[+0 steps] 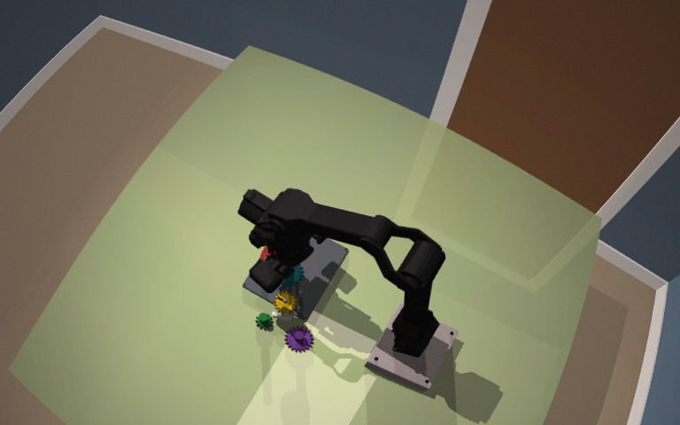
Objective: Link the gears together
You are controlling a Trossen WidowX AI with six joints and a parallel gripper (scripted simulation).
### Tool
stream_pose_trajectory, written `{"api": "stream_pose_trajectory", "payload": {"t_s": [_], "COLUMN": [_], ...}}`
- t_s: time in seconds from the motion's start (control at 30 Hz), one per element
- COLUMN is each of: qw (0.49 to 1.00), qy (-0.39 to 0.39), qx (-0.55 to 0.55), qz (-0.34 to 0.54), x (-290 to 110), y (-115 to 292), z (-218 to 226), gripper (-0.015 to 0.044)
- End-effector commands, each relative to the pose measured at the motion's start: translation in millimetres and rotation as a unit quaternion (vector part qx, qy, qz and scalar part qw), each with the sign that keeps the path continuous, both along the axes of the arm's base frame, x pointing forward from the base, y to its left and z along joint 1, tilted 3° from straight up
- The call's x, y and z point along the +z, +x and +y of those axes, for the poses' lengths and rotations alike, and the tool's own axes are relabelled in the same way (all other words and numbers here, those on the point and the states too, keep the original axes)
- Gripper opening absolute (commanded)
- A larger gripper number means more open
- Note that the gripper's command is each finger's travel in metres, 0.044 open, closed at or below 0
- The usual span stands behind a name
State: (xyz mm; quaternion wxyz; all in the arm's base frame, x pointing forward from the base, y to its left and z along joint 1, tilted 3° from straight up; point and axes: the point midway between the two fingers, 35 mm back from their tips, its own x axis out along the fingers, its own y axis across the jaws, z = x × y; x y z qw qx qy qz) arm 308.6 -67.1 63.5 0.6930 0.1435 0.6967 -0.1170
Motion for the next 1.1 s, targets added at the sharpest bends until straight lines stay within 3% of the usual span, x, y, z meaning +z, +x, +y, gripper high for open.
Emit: {"api": "stream_pose_trajectory", "payload": {"t_s": [0.0,0.73,1.07], "qw": [1.000,1.000,0.999], "qy": [-0.002,-0.002,-0.002], "qx": [0.002,0.003,0.054], "qz": [0.000,0.000,-0.002], "x": [0.4,-0.1,-10.9], "y": [-0.1,0.0,-0.3], "z": [-0.8,-0.8,0.0], "gripper": [0.0000,0.0000,0.0000]}}
